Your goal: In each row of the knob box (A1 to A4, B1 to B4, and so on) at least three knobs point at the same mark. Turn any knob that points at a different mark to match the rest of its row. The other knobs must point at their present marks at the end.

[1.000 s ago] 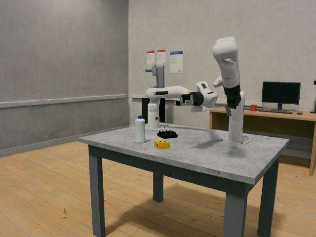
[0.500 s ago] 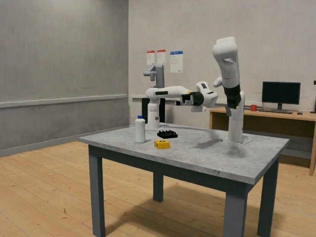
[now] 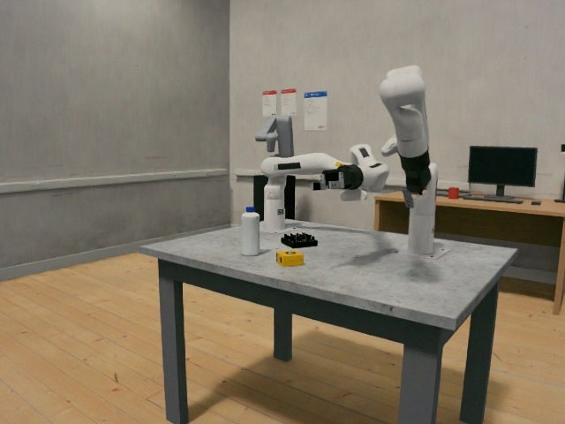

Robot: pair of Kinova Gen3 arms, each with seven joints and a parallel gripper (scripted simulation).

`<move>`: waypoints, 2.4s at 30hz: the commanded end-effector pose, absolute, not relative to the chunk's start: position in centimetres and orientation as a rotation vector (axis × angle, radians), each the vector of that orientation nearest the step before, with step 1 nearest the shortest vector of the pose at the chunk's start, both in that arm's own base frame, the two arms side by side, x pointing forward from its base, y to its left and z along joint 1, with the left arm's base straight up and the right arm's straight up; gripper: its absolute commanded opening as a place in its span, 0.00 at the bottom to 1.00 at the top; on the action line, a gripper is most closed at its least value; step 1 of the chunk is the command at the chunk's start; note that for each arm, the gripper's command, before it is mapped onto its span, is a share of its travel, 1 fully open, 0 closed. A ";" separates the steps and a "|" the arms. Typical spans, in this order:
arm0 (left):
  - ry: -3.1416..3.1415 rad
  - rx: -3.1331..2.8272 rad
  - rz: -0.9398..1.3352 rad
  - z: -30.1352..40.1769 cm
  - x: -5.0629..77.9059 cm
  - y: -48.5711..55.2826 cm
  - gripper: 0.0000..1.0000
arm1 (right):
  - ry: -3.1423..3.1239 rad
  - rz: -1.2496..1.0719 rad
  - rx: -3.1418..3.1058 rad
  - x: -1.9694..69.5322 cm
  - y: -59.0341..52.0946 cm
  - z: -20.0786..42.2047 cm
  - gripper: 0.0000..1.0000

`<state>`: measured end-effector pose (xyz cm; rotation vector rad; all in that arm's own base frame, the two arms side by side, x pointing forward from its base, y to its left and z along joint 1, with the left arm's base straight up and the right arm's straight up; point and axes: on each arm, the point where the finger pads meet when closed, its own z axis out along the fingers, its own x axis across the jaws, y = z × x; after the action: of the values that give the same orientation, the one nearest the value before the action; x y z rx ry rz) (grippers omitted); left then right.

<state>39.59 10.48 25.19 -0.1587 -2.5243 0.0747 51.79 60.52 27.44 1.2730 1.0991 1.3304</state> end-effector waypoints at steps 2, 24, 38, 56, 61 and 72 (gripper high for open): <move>-2.526 -0.159 0.074 25.3 39.6 10.5 1.00 | 1.101 1.323 1.278 51.8 60.3 27.5 1.00; -2.526 -0.159 0.074 25.3 39.6 10.5 1.00 | 1.283 1.025 1.390 49.9 55.6 21.9 1.00; -2.526 -0.159 0.074 25.3 39.6 10.5 1.00 | 1.567 0.721 1.436 44.2 52.7 16.0 1.00; -2.526 -0.159 0.074 25.3 39.6 10.5 1.00 | 2.158 0.315 1.273 29.1 50.7 10.6 1.00; -2.526 -0.159 0.074 25.3 39.6 10.5 1.00 | 2.360 0.216 1.145 23.4 50.2 10.3 1.00; -2.526 -0.159 0.074 25.3 39.6 10.5 1.00 | 2.686 0.091 0.833 13.6 48.8 11.5 1.00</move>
<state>39.59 10.48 25.19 -0.1587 -2.5243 0.0747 15.75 49.24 10.97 0.9083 2.6127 0.1191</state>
